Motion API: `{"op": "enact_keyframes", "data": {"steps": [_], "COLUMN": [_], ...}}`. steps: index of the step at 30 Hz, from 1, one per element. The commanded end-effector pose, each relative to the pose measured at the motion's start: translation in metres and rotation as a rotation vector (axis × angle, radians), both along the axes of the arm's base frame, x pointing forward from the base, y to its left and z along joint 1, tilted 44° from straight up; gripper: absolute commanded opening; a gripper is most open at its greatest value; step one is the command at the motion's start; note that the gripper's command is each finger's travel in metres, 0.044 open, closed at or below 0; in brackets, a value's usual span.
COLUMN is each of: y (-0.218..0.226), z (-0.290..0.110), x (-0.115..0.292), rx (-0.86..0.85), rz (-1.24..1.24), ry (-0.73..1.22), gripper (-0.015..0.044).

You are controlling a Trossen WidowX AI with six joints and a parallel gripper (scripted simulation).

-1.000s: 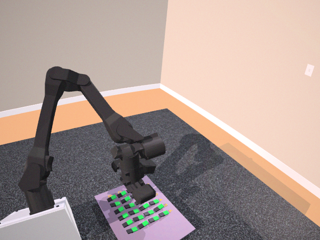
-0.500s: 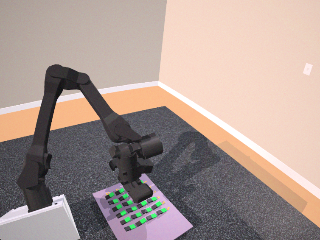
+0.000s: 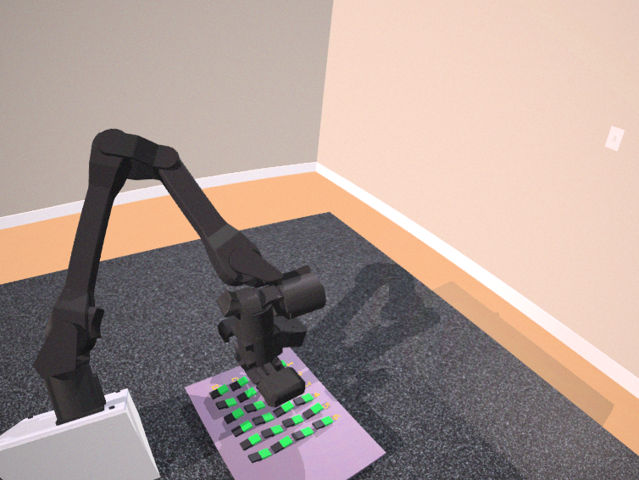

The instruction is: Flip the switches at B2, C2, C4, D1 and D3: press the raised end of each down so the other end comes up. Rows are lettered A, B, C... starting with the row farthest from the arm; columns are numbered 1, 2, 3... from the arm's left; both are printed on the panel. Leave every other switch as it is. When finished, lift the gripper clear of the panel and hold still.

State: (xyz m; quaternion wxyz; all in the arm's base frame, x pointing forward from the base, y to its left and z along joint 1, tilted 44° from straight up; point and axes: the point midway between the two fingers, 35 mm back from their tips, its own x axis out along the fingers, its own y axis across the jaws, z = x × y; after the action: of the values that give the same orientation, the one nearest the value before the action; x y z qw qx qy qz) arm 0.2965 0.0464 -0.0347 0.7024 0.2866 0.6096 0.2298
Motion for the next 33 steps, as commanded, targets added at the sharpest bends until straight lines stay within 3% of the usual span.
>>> {"op": "enact_keyframes", "data": {"steps": [1,33], "y": [0.0011,0.004], "z": [-0.0008,-0.0039], "x": [-0.0006,-0.0001], "rx": [0.006,0.006], "rz": [-0.002,-0.002], "ry": [0.005,0.005], "gripper": [0.0,0.0]}}
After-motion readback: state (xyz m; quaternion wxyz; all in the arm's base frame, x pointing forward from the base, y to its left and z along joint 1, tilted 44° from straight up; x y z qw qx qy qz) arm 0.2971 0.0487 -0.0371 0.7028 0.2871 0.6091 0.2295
